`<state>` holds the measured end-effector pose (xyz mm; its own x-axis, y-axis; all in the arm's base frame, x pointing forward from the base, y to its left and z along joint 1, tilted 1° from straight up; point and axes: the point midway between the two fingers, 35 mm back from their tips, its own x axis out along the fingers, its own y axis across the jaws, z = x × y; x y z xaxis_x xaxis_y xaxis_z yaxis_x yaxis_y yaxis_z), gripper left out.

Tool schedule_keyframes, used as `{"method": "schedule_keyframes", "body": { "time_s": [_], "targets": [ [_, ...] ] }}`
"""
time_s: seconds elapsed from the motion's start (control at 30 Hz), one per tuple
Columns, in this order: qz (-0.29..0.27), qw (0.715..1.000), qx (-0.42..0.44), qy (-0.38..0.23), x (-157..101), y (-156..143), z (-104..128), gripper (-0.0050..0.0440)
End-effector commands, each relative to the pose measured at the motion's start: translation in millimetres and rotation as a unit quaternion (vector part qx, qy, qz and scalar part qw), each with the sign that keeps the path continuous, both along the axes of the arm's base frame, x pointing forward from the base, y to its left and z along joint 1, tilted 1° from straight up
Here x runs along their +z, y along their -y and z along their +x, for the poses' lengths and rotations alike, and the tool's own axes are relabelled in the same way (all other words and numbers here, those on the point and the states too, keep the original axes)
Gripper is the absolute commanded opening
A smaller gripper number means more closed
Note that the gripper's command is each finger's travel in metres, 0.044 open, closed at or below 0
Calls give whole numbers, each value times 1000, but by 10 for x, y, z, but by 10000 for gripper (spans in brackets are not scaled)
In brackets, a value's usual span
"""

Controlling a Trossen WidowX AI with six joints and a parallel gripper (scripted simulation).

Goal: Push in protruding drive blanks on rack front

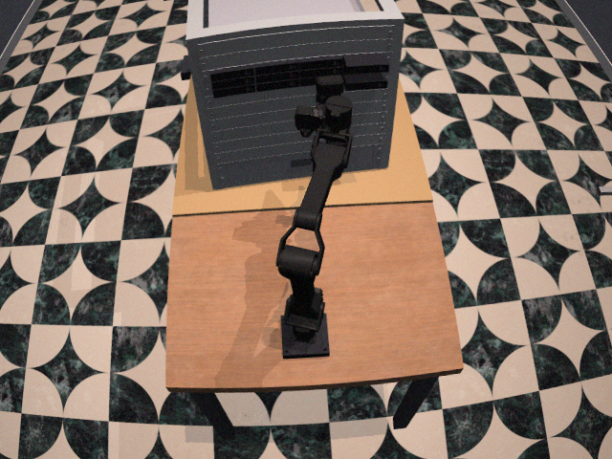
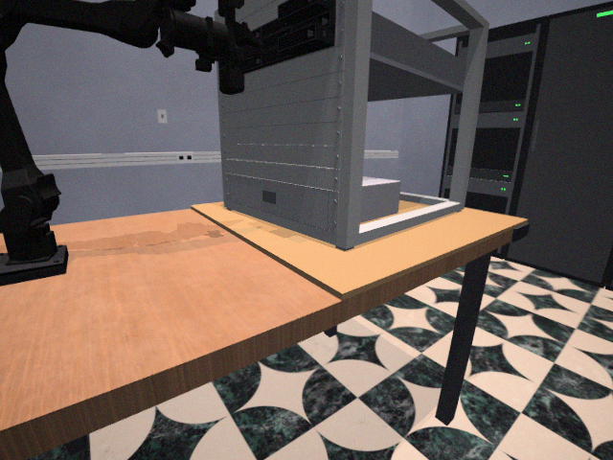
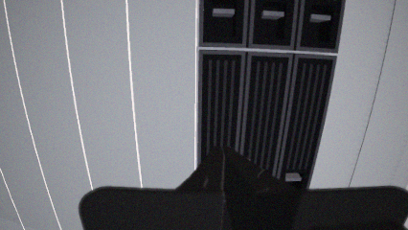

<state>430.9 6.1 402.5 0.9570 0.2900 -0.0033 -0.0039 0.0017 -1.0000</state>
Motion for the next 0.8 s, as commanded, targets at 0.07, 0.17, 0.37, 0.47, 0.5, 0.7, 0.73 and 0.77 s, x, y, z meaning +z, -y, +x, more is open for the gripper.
{"method": "schedule_keyframes", "body": {
  "time_s": [0.07,0.17,0.37,0.47,0.5,0.7,0.73,0.77],
  "targets": [
    [-3,1000,-1,12,99,-8,-2,-50],
    [-3,1000,-1,12,100,-20,35,-50],
    [-3,1000,-1,12,102,-37,92,-50],
    [-3,1000,-1,12,102,-37,92,-50],
    [-3,1000,-1,12,102,-37,92,-50],
    [-3,1000,-1,12,102,-39,98,-50],
    [-3,1000,-1,12,103,-41,104,-50],
    [-3,1000,-1,12,104,-43,110,-50]
  ]
}}
